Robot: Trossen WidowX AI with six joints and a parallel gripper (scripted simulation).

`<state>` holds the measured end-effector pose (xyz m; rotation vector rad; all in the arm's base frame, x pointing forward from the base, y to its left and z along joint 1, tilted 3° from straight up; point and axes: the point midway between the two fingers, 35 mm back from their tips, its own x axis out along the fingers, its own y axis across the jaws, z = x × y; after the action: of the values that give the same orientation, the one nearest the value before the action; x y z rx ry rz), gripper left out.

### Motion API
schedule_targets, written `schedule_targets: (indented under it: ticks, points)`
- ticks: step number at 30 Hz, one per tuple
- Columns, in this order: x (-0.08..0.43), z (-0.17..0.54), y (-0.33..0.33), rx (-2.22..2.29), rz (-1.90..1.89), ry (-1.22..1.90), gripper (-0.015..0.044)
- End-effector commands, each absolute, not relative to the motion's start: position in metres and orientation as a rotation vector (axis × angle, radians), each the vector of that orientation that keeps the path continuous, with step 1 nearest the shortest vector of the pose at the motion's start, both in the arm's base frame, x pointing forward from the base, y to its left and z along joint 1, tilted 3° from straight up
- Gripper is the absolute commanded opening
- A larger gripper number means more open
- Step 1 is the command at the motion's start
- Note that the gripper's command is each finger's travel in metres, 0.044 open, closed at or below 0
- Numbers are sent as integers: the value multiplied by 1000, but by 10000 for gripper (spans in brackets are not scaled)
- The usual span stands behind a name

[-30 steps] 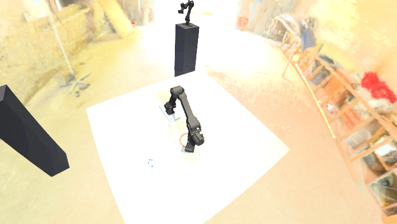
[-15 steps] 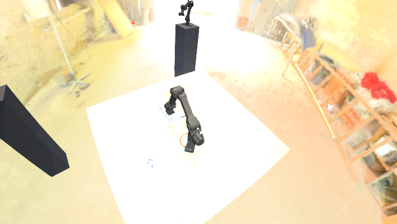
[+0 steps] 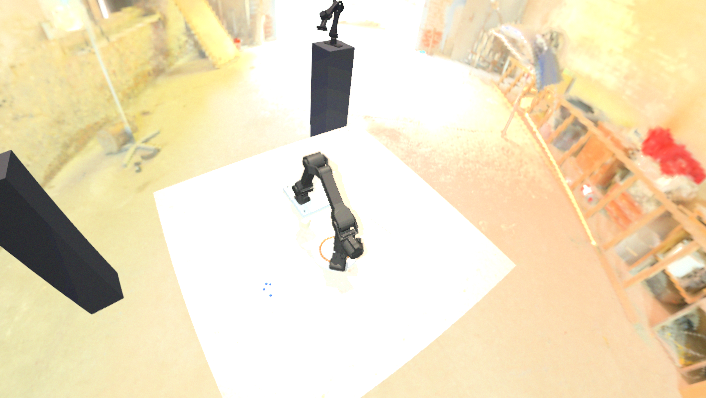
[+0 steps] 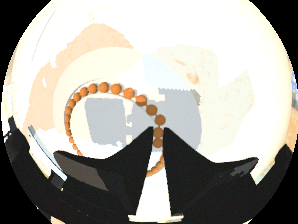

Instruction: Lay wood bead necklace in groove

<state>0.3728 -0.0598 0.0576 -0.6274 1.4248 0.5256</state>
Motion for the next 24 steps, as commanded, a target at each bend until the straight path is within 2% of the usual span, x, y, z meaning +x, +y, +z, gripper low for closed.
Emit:
schedule_targets:
  ticks: [1,24]
  points:
    - [373,58,-60,-627,525,1425,0]
    - [377,62,-65,-622,524,1427,0]
